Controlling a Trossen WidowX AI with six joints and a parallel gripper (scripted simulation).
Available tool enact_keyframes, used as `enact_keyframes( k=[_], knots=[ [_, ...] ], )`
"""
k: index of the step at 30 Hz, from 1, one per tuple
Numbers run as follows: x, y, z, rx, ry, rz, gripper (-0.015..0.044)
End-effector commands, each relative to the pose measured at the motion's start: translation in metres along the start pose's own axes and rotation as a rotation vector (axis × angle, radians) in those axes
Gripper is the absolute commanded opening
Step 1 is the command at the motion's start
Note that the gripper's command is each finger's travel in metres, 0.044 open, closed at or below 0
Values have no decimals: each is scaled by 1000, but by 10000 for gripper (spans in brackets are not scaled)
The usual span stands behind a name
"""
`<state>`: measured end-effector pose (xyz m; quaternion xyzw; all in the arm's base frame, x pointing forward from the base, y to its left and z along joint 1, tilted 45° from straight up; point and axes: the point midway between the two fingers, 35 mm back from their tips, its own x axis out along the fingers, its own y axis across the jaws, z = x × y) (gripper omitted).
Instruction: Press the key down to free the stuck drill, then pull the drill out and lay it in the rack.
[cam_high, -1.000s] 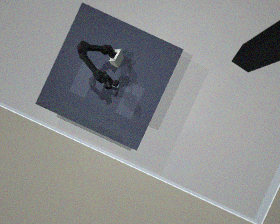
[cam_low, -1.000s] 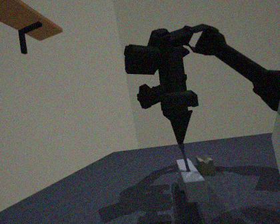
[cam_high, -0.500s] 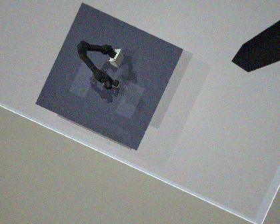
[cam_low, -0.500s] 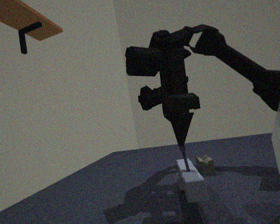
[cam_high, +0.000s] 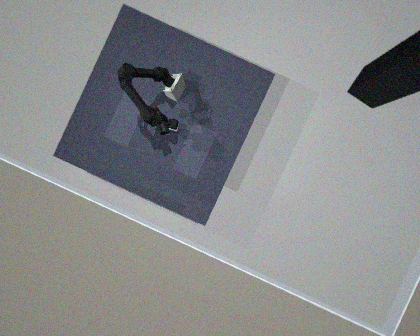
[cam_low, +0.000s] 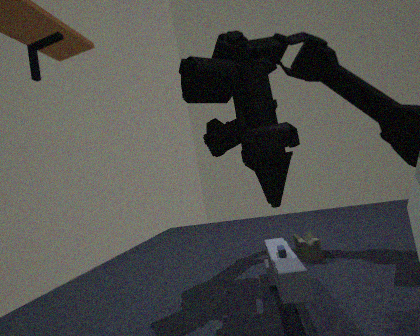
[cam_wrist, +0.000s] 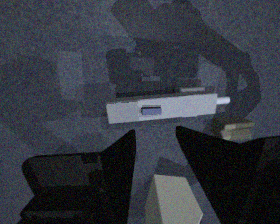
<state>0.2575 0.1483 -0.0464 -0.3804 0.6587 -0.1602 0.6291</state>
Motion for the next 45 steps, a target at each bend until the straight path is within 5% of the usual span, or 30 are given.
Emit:
enact_keyframes(
  k=[1, 7, 33, 45],
  knots=[
    [-30, 1, 3, 6, -12, 10, 289],
    [-11, -13, 8, -178, -19, 18, 440],
    [83, -155, 2, -1534, -13, -9, 440],
    [86, -160, 0, -1564, -4, -10, 440]
  ],
)
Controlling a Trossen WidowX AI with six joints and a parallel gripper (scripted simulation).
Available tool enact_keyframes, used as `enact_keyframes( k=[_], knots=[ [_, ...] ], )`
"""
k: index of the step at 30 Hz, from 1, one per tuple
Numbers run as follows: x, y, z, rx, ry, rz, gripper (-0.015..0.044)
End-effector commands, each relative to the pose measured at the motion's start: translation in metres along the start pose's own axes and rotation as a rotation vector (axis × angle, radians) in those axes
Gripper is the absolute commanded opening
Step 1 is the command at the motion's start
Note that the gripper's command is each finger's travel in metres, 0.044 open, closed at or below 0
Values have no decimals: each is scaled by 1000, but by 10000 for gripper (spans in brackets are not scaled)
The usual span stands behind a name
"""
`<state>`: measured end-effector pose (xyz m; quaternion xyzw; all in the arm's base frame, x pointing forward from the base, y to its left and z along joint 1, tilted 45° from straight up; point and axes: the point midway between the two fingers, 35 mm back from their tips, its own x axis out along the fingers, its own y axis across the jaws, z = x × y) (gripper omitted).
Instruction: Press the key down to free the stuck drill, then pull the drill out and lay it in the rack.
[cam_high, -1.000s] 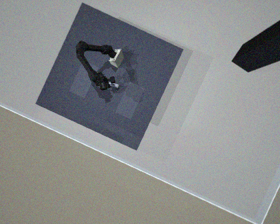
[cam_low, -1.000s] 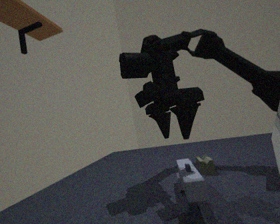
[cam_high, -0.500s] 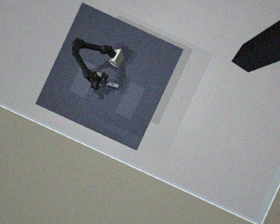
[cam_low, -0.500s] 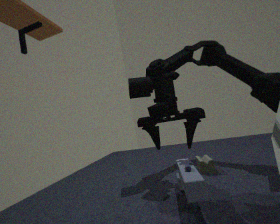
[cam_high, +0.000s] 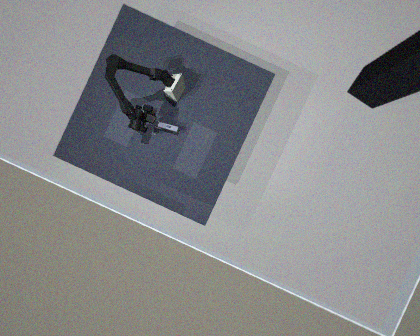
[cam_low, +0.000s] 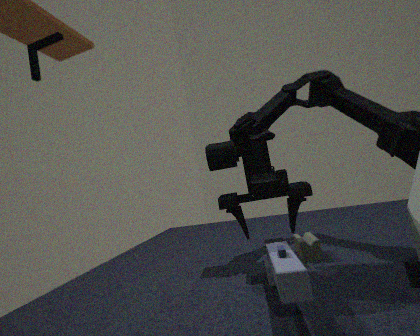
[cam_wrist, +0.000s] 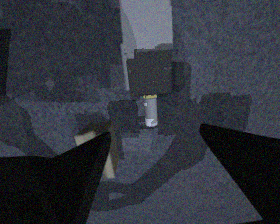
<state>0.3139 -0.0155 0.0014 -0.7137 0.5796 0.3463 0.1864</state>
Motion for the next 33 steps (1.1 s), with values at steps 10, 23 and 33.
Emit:
enact_keyframes(
  k=[10, 23, 33],
  knots=[
    [3, 2, -1, -16, 7, -1, 440],
    [23, 1, 5, -16, 7, -1, 440],
    [39, 2, 9, -16, 7, 0, 440]
  ],
)
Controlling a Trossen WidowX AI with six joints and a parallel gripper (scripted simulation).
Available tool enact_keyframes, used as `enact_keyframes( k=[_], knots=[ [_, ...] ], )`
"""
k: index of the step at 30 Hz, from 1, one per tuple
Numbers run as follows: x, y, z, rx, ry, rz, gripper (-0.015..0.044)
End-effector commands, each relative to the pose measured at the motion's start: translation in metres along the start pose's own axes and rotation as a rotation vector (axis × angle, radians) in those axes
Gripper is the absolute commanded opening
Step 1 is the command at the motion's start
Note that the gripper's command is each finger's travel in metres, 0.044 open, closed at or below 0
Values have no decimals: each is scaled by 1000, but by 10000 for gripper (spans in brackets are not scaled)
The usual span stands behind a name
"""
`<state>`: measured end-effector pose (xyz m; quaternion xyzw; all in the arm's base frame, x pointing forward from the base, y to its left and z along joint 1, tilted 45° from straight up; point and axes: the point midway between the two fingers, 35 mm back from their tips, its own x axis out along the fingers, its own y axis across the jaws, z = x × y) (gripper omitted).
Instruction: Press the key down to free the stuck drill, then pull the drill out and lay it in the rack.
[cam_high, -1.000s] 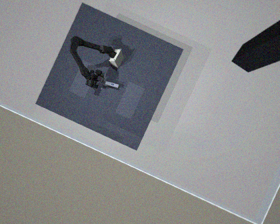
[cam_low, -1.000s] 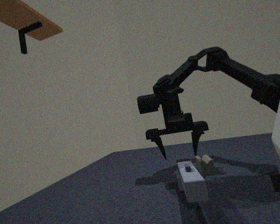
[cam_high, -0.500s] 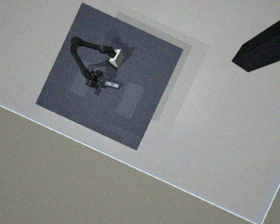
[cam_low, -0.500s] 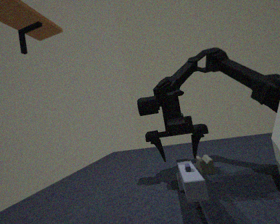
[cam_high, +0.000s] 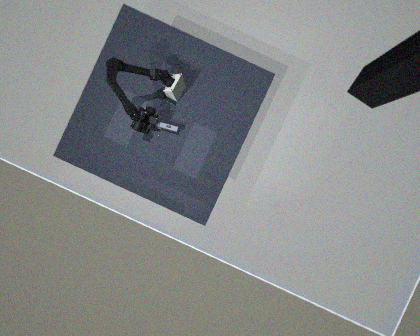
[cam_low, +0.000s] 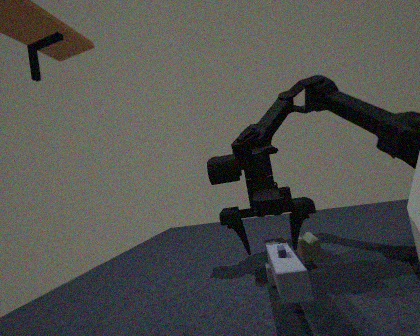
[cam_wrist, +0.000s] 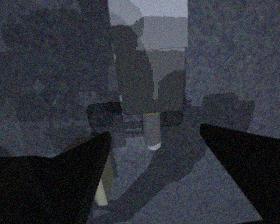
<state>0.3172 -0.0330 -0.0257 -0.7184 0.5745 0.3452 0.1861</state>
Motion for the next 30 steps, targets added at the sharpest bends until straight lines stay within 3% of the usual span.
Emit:
enact_keyframes(
  k=[1, 13, 28, 30],
  knots=[
    [9, 4, 3, -12, 4, 13, 440],
    [19, 5, 6, -12, 5, 13, 440],
    [16, 2, 4, -2, 1, 5, 46],
    [16, 2, 4, -2, 1, 5, 33]
  ],
)
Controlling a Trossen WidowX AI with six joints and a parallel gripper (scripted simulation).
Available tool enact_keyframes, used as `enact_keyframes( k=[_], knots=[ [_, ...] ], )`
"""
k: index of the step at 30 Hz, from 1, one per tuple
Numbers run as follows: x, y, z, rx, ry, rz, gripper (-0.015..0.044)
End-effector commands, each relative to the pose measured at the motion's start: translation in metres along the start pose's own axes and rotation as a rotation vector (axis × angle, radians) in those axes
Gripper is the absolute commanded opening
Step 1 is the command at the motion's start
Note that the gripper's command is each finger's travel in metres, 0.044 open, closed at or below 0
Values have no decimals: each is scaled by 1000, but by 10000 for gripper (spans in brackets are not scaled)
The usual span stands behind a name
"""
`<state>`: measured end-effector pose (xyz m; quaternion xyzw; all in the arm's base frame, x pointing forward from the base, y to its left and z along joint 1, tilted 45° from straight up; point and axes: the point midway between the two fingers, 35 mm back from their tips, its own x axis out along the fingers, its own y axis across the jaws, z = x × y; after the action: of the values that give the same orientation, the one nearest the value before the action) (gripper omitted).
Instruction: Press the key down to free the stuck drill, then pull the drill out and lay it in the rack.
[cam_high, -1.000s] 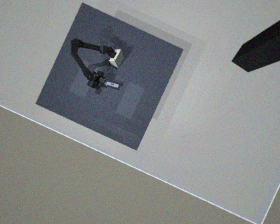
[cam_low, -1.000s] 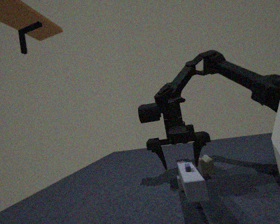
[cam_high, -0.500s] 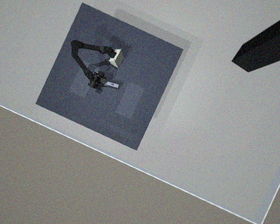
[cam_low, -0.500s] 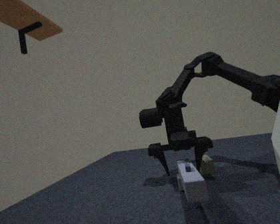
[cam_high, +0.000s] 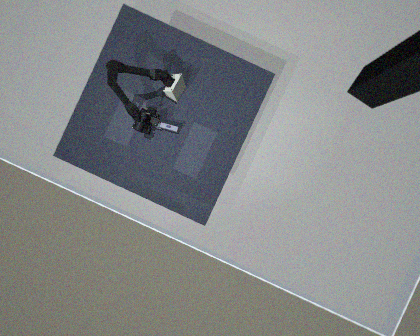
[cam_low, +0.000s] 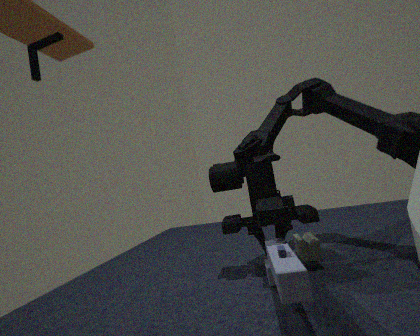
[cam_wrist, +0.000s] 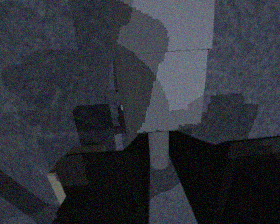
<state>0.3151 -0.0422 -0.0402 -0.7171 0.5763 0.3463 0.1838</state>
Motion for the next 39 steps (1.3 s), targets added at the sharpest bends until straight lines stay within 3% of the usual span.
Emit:
enact_keyframes(
  k=[1, 5, 39],
  knots=[
    [0, 0, 0, 1, 0, -1, 26],
    [0, 0, 0, 1, 0, -1, 0],
    [-1, -1, -40, -9, 6, 7, 0]
  ],
)
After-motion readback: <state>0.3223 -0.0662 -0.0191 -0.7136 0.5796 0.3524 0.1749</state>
